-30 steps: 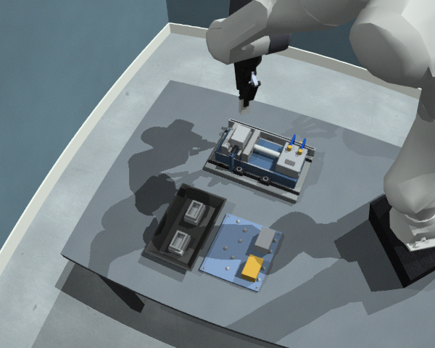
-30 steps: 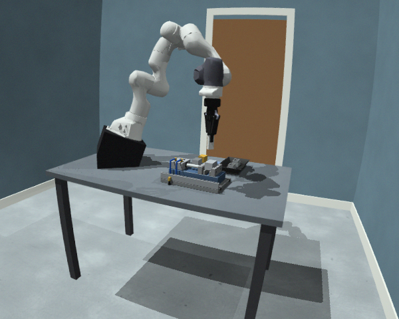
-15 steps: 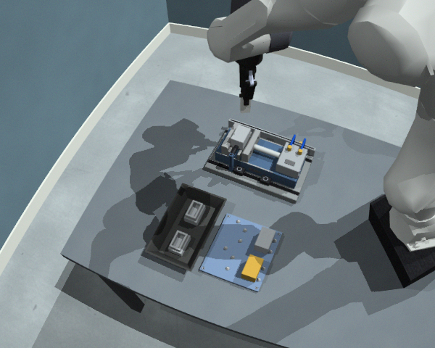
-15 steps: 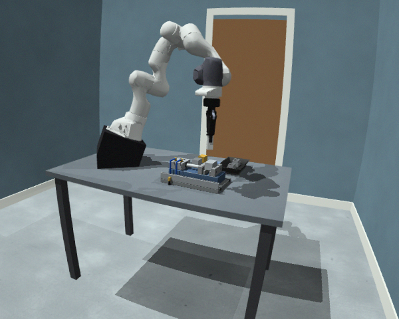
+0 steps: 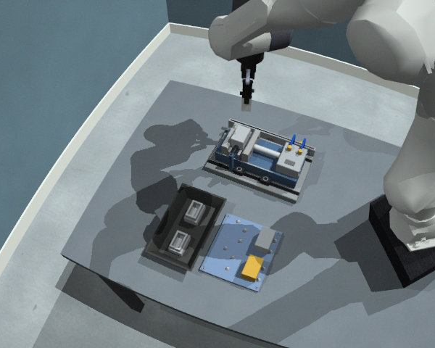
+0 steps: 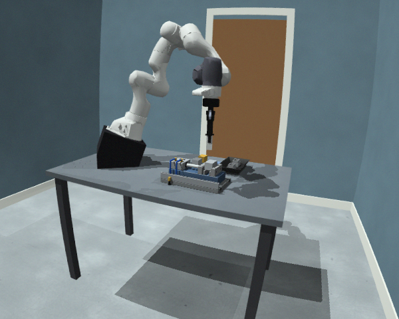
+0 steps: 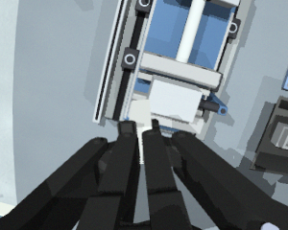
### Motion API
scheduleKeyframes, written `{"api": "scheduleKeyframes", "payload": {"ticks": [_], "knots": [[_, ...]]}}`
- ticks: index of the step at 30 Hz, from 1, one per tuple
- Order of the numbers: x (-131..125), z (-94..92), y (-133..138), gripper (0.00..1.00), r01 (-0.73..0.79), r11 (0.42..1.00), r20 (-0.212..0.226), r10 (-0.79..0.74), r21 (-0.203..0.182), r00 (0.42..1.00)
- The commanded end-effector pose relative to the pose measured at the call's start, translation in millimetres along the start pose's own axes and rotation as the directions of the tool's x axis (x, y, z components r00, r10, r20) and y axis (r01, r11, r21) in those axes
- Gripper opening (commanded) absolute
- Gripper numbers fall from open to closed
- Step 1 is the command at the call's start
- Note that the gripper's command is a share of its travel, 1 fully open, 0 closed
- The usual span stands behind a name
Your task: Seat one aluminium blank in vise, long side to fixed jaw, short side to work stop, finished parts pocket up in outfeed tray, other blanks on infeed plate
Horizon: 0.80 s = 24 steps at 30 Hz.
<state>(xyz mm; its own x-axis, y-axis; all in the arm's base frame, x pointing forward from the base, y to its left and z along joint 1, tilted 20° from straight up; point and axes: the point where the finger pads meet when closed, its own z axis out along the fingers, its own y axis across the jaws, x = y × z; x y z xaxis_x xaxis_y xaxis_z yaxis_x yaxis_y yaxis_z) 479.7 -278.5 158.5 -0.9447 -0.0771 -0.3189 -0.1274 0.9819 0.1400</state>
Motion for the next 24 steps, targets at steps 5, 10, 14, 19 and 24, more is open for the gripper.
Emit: {"api": "scheduleKeyframes", "payload": {"ticks": [5, 10, 14, 19, 24], "knots": [[2.6, -0.2, -3.9, 0.0, -0.229, 0.973, -0.014, 0.229, 0.005, 0.973], [3.4, -0.2, -5.6, 0.0, -0.291, 0.957, -0.014, 0.291, 0.006, 0.957], [3.9, -0.2, -6.6, 0.0, -0.329, 0.944, -0.014, 0.329, 0.007, 0.944], [3.9, -0.2, -6.6, 0.0, -0.329, 0.944, -0.014, 0.329, 0.007, 0.944], [3.9, -0.2, -6.6, 0.0, -0.329, 0.944, -0.014, 0.329, 0.007, 0.944]]}}
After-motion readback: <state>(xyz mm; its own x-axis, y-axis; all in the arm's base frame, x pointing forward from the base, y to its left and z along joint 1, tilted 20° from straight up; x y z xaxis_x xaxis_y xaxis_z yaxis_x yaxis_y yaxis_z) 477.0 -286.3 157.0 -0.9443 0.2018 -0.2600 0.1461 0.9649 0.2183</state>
